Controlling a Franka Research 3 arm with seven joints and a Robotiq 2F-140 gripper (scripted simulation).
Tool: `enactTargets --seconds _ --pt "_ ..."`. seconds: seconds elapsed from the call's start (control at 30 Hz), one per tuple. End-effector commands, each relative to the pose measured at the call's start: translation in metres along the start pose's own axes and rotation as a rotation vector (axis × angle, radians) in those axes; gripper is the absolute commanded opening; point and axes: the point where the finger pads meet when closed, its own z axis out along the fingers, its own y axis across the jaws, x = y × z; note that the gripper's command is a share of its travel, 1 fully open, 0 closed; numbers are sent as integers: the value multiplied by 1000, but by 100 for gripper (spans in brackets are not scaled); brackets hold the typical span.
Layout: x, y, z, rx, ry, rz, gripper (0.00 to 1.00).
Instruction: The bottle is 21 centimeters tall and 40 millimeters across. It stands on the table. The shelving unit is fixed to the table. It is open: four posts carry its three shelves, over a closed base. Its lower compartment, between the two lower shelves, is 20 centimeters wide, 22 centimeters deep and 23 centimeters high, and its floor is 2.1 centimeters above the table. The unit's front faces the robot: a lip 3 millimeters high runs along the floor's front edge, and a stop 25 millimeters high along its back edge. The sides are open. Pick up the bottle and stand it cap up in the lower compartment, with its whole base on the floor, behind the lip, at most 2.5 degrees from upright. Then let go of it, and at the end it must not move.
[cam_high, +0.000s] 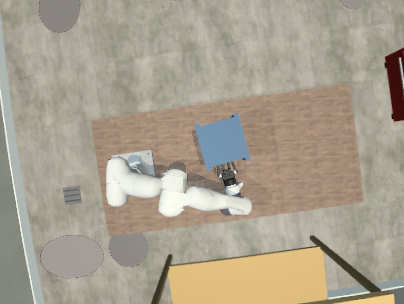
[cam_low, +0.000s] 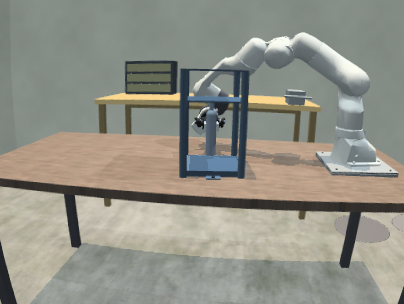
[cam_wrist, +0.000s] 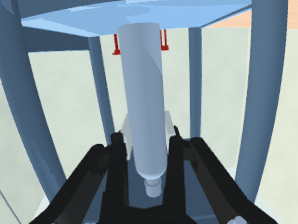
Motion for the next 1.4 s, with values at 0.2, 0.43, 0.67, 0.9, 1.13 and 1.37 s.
enactTargets --seconds 0.2,0.43,0.67,0.9,1.13,1.37 --pt "3 -1 1 2 -3 -8 0" --pt "11 -1 1 2 -3 -8 0" --pt "11 -1 1 2 -3 -8 0" --pt "11 -1 1 2 -3 -8 0" --pt "11 -1 1 2 -3 -8 0" --pt "11 -1 1 2 -3 -8 0"
